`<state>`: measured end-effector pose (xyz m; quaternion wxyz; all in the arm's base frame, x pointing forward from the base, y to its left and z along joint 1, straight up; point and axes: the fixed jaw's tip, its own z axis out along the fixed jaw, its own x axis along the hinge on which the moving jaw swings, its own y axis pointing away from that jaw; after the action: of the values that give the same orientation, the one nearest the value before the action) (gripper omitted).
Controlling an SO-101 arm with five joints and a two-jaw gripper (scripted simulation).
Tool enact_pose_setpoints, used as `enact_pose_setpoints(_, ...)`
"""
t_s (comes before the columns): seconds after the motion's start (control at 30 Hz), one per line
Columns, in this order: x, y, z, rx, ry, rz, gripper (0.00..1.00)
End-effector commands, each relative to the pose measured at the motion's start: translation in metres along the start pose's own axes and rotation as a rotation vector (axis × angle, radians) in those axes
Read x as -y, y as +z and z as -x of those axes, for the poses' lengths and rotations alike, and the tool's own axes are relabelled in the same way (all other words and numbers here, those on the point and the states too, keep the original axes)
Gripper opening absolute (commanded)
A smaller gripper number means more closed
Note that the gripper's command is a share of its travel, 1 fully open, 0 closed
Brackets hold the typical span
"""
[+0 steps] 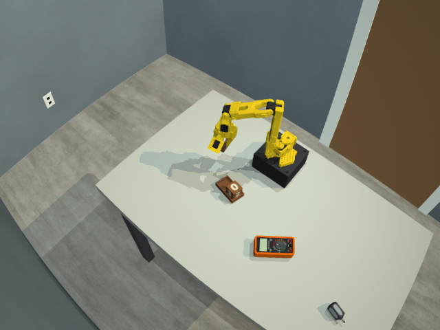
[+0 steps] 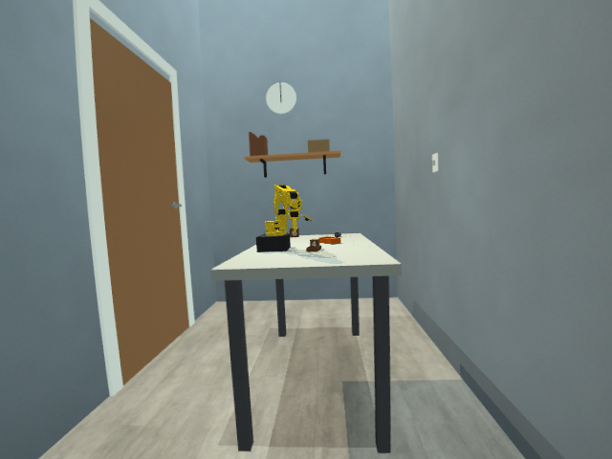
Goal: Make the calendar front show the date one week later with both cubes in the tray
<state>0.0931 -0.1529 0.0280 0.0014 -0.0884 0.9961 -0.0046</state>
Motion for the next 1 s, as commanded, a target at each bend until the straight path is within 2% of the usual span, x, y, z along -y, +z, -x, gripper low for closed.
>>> enact_pose_setpoints(0.0, 0.0004, -0.0018, -0.0035, 0.007, -0.131, -0.021, 0.0)
enact_pose_setpoints(0.57, 0.0001, -0.0016, -0.0099, 0.003, -0.5, -0.022, 0.0)
enact_pose_setpoints(0.97, 0.0001, -0.0016, -0.0115, 0.002, -0.594, -0.022, 0.0)
